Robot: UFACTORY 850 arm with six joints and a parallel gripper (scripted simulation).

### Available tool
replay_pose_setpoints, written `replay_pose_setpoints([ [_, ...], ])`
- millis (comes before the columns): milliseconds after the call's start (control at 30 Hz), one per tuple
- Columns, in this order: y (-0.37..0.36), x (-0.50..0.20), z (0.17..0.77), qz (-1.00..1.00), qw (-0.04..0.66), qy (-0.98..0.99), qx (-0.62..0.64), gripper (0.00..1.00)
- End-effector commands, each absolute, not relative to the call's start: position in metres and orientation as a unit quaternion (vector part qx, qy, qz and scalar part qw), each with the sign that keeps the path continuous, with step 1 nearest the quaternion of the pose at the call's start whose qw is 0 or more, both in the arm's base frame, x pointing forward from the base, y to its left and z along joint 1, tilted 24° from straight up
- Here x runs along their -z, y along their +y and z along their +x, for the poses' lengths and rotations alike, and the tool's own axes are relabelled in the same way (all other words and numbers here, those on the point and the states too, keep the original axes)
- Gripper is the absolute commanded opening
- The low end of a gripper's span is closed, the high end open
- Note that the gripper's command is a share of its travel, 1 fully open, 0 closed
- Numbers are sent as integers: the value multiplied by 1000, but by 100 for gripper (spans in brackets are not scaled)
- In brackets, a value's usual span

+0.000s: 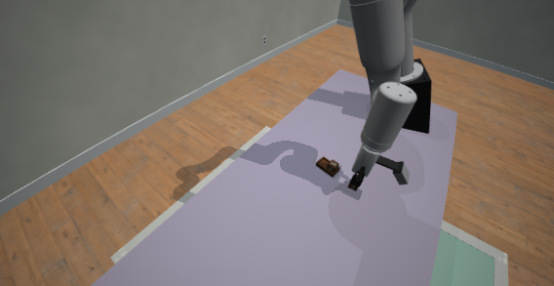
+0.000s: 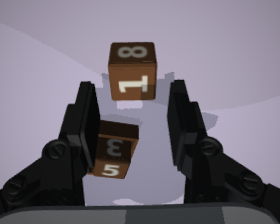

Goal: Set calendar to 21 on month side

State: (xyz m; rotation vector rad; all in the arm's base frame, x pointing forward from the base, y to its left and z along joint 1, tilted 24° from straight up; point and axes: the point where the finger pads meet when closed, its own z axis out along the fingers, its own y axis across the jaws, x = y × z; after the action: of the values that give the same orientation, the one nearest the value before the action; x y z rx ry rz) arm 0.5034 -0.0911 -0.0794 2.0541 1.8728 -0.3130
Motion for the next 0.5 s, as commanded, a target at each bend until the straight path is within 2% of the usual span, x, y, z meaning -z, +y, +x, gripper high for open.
replay_pose_setpoints([
  [0, -81, 54, 502, 724, 171, 660, 111, 47],
  [467, -69, 26, 500, 724, 171, 660, 111, 47],
])
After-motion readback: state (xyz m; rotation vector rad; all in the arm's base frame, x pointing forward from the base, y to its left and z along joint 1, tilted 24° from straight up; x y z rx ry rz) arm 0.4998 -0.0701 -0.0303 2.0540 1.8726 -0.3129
